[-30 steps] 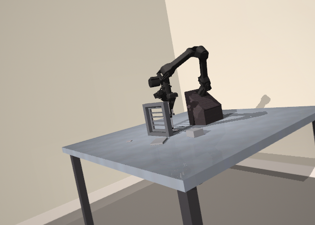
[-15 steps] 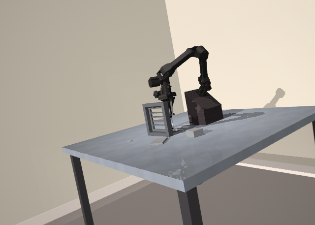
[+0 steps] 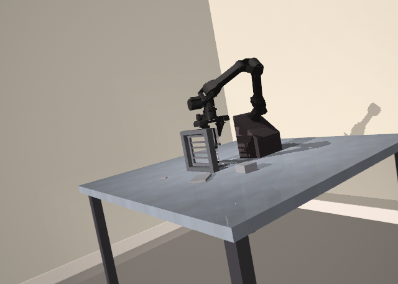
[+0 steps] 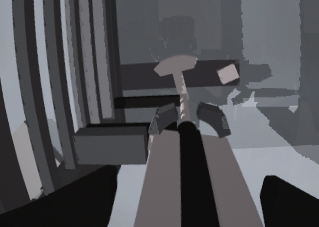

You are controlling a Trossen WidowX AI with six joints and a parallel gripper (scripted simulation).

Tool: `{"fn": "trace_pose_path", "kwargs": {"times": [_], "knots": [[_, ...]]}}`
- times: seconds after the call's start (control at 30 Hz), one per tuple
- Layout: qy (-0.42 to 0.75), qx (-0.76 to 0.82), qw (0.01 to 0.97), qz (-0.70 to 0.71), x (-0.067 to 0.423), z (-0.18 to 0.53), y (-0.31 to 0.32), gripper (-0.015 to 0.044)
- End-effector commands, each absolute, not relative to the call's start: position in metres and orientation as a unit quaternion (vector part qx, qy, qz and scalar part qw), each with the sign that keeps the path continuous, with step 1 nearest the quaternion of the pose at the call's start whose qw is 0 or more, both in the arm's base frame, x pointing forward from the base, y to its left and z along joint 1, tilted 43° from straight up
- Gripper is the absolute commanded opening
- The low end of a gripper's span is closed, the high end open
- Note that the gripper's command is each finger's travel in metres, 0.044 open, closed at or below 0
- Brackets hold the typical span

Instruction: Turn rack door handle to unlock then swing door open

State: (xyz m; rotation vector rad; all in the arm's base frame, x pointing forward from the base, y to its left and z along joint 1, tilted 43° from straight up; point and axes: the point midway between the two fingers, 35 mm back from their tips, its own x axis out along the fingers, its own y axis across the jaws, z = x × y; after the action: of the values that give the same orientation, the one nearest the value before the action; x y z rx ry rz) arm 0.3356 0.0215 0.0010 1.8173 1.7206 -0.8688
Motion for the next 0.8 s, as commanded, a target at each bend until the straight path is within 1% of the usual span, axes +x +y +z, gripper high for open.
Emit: {"fn": "trace_pose_path", "kwargs": {"times": [0.0,0.1,0.37,0.67,0.77], "knots": [[0.621,0.671,0.226,-0.336,0.3354,0.0007,0.0214,0.0285],[0.621,0.671,0.226,-0.336,0.3354,0.0007,0.0214,0.0285],[0.621,0.671,0.226,-0.336,0.3354,0.0007,0.0214,0.0075],[0.621,0.671,0.226,-0.336,0.3354,0.0007,0.0214,0.0015],[0.621,0.671,0.226,-0.336,0.3354,0.0007,0.0214,0.0013]]}}
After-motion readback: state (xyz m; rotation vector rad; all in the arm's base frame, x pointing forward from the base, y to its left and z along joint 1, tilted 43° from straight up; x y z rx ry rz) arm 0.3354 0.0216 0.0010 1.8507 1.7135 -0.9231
